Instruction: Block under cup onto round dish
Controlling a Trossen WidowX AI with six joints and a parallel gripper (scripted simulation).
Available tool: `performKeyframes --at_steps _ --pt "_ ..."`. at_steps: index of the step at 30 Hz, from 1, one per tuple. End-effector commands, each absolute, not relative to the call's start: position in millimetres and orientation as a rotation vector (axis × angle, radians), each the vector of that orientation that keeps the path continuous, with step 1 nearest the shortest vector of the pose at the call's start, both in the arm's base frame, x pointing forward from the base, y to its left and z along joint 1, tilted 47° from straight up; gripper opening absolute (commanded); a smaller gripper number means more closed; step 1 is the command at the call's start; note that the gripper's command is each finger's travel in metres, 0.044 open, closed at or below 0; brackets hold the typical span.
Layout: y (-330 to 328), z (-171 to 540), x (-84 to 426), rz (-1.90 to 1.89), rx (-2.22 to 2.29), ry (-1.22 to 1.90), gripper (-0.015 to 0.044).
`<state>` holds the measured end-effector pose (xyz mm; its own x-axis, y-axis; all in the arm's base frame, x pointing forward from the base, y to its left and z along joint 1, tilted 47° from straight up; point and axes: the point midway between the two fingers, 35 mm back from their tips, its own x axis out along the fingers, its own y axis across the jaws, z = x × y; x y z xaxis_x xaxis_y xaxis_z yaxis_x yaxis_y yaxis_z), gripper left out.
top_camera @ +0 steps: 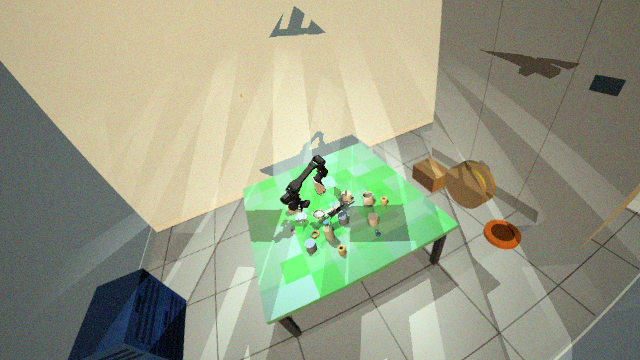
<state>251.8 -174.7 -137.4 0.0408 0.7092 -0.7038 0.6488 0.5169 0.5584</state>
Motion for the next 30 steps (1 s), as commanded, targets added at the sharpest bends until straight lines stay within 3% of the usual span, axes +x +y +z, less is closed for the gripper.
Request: performKeyframes --at_steps 1,30 --pt "-171 -156 236 0.071 1.176 1.659 0.0000" --pt "-130 -199 235 0.074 1.178 1.658 0.0000"
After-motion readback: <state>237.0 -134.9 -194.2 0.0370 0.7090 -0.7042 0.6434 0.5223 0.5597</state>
